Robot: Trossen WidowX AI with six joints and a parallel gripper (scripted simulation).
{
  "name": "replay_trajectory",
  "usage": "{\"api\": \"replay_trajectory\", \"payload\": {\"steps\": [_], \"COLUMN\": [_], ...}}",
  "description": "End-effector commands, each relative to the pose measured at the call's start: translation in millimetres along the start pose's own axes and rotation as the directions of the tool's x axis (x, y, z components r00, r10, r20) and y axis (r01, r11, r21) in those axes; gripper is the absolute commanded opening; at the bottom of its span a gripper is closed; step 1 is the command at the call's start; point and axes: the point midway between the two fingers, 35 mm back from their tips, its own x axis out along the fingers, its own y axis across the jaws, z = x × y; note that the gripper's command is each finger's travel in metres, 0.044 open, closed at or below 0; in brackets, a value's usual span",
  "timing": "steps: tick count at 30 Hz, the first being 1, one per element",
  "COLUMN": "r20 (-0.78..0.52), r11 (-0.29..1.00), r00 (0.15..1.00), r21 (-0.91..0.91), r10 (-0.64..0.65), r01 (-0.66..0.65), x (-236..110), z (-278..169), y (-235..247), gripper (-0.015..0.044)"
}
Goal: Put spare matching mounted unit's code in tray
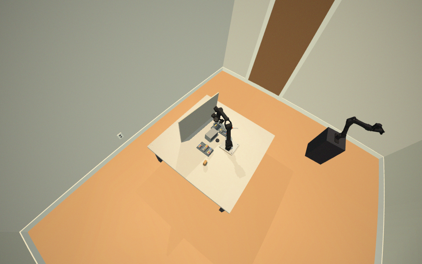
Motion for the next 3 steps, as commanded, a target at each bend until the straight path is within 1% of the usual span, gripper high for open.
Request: {"api": "replay_trajectory", "payload": {"steps": [1, 3], "r20": [-0.001, -0.001], "r11": [1.000, 1.000], "r00": [1.000, 1.000], "r21": [0.000, 0.000], "r10": [-0.001, -0.001], "r01": [0.001, 0.001], "x": [0.2, 0.2], "z": [-0.2, -0.2], "y": [-0.5, -0.5], "gripper": [0.0440, 0.0440]}}
